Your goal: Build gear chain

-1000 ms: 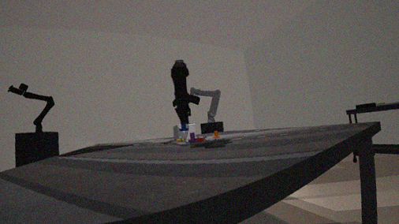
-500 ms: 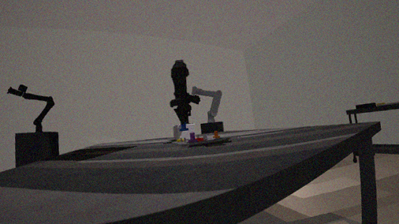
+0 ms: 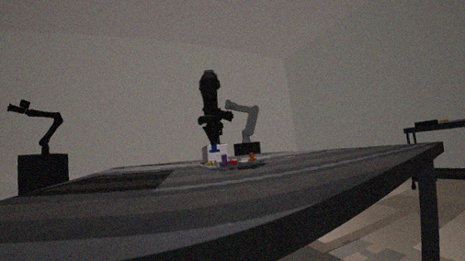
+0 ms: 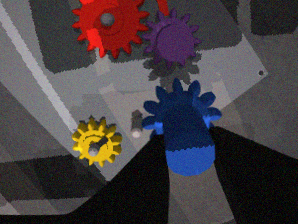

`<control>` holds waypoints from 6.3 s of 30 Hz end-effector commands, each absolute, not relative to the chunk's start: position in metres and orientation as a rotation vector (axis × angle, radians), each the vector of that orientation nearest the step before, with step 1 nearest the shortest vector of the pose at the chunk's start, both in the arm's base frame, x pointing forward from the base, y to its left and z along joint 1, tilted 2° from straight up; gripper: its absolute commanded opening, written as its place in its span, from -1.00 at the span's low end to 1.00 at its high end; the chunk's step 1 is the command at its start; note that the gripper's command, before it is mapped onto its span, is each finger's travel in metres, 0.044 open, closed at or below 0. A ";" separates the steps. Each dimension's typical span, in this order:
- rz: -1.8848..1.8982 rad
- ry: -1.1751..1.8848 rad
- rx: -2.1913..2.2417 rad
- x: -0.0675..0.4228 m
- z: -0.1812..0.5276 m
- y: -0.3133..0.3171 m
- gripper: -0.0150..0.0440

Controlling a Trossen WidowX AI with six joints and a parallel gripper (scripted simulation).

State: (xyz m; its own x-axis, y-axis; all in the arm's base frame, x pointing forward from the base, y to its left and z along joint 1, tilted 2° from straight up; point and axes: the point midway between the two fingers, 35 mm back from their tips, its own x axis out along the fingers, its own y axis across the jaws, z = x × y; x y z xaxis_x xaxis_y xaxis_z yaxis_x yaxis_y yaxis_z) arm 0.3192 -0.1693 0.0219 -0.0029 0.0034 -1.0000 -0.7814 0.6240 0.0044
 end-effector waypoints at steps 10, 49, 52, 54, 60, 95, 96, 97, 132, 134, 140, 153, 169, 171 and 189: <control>0.692 1.465 -0.685 0.318 0.019 -0.169 -0.49; 0.464 1.528 -0.458 0.318 -0.018 -0.170 -0.49; 0.485 1.523 -0.479 0.318 -0.016 -0.170 -0.49; 0.513 1.517 -0.507 0.318 -0.014 -0.169 -0.49; 0.638 1.482 -0.631 0.318 -0.012 -0.169 -0.49; 0.424 1.536 -0.418 0.318 -0.024 -0.170 -0.49; 0.427 1.536 -0.421 0.318 -0.024 -0.170 -0.49; 0.434 1.534 -0.428 0.318 -0.024 -0.170 -0.49; 0.707 1.460 -0.699 0.318 -0.028 -0.169 -0.02; 0.669 1.473 -0.661 0.318 -0.026 -0.169 -0.02; 0.632 1.484 -0.625 0.318 0.008 -0.170 -0.02; 0.338 1.547 -0.324 0.318 0.016 -0.080 0.69; -0.218 1.571 0.247 0.260 0.014 0.056 1.00; -0.292 1.565 0.322 0.252 0.013 0.067 1.00; -0.322 1.561 0.352 0.247 0.004 0.073 1.00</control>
